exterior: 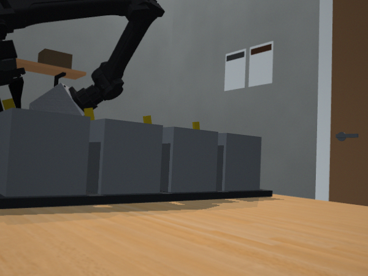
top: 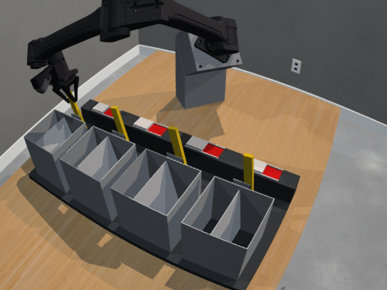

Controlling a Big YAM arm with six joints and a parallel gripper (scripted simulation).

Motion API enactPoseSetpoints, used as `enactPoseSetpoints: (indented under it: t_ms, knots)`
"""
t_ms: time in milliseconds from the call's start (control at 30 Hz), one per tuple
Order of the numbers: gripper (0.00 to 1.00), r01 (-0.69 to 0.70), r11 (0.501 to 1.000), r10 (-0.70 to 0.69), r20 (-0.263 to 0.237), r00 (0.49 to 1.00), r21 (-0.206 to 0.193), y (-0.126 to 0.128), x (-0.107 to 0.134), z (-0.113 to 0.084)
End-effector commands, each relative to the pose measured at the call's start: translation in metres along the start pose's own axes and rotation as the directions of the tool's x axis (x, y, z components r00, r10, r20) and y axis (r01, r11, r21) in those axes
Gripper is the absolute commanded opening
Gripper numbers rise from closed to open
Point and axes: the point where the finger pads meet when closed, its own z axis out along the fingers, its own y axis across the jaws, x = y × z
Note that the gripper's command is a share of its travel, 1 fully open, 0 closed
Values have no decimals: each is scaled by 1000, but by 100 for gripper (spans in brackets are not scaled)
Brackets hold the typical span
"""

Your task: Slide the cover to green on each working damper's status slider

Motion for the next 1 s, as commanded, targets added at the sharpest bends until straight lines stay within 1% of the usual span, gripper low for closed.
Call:
enactPoseSetpoints:
  t_ms: [0, 767, 800, 967]
  knots:
    - [36, 13, 1000, -13, -13, 1000, -2, 7, -6, 7]
    - [36, 13, 1000, -13, -13, 1000, -2, 7, -6, 7]
    - [17, 13, 1000, -13, -13, 1000, -2, 7, -6, 7]
    - [17, 13, 1000, -13, -13, 1000, -2, 7, -6, 7]
